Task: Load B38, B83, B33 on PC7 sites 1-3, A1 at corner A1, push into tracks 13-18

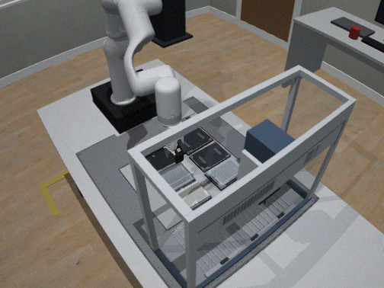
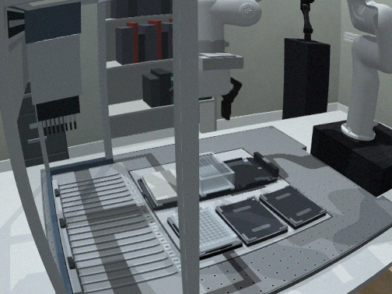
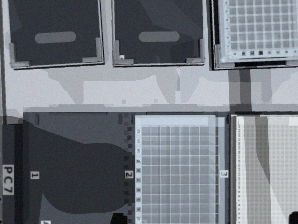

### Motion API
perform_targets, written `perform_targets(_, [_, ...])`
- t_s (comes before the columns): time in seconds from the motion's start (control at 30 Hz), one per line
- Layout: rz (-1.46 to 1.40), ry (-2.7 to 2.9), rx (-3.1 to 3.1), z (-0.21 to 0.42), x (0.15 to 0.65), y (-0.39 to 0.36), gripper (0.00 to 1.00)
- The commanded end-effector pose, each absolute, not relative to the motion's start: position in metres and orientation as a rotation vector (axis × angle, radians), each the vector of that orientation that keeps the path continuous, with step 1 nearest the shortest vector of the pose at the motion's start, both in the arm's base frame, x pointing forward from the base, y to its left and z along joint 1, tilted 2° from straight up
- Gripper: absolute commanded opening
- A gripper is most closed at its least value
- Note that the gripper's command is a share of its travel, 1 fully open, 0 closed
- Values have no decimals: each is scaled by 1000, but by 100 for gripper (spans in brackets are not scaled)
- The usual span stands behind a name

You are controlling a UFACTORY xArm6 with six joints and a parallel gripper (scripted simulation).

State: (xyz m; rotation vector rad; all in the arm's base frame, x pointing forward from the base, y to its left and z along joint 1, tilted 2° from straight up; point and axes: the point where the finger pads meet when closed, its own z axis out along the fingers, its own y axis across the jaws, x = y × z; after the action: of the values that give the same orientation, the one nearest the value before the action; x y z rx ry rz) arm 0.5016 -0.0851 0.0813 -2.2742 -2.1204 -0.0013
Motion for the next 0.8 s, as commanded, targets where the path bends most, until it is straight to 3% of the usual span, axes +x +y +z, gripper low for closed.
perform_targets(0.0, [-6,-2123,-2277,84,503,-85,100])
perform_targets(0.77, [-8,-2167,-2235,76,532,-33,100])
